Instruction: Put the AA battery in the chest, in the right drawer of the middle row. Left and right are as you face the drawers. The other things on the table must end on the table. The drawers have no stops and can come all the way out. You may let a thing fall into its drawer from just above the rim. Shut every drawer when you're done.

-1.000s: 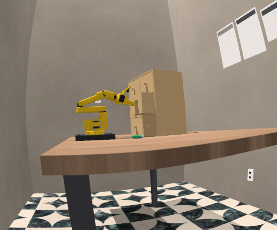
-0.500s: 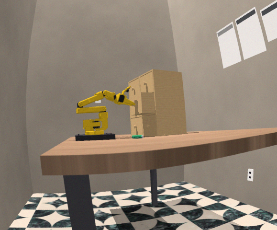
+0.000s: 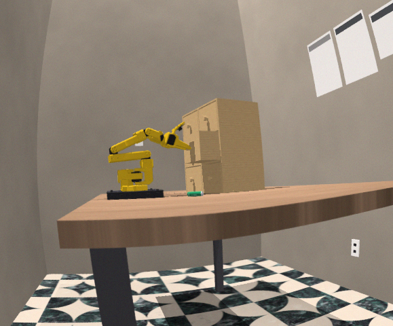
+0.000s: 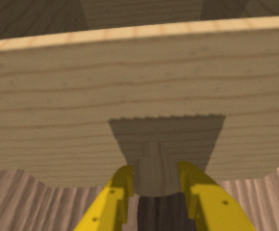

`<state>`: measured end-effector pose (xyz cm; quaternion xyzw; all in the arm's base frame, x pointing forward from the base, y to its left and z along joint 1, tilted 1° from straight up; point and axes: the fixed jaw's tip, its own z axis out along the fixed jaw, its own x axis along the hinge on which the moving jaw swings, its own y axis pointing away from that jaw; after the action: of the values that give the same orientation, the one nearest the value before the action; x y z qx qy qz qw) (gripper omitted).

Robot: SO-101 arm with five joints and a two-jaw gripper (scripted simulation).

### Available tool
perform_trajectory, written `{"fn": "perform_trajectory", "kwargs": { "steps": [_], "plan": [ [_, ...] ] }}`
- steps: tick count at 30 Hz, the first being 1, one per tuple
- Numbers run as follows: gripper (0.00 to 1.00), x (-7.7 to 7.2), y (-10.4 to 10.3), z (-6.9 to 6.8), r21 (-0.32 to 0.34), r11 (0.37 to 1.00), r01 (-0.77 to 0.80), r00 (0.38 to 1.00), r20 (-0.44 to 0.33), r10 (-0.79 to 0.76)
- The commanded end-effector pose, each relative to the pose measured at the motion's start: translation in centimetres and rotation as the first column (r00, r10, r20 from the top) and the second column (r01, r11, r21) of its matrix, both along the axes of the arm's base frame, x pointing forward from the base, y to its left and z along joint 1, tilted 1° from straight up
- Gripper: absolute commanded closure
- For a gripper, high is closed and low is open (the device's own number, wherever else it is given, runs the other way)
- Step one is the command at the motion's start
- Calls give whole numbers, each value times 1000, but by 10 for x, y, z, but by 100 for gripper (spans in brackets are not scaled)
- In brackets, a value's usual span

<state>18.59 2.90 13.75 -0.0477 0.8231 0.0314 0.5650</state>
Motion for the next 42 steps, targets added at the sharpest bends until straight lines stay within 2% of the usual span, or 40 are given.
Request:
{"fn": "perform_trajectory", "kwargs": {
  "steps": [1, 21, 42],
  "plan": [
    [100, -2, -1, 2, -2, 1000, 4, 1000, 13, -4],
    [100, -3, -1, 2, -2, 1000, 4, 1000, 13, -4],
    [86, -3, -1, 2, -2, 1000, 4, 1000, 13, -4]
  ]
}}
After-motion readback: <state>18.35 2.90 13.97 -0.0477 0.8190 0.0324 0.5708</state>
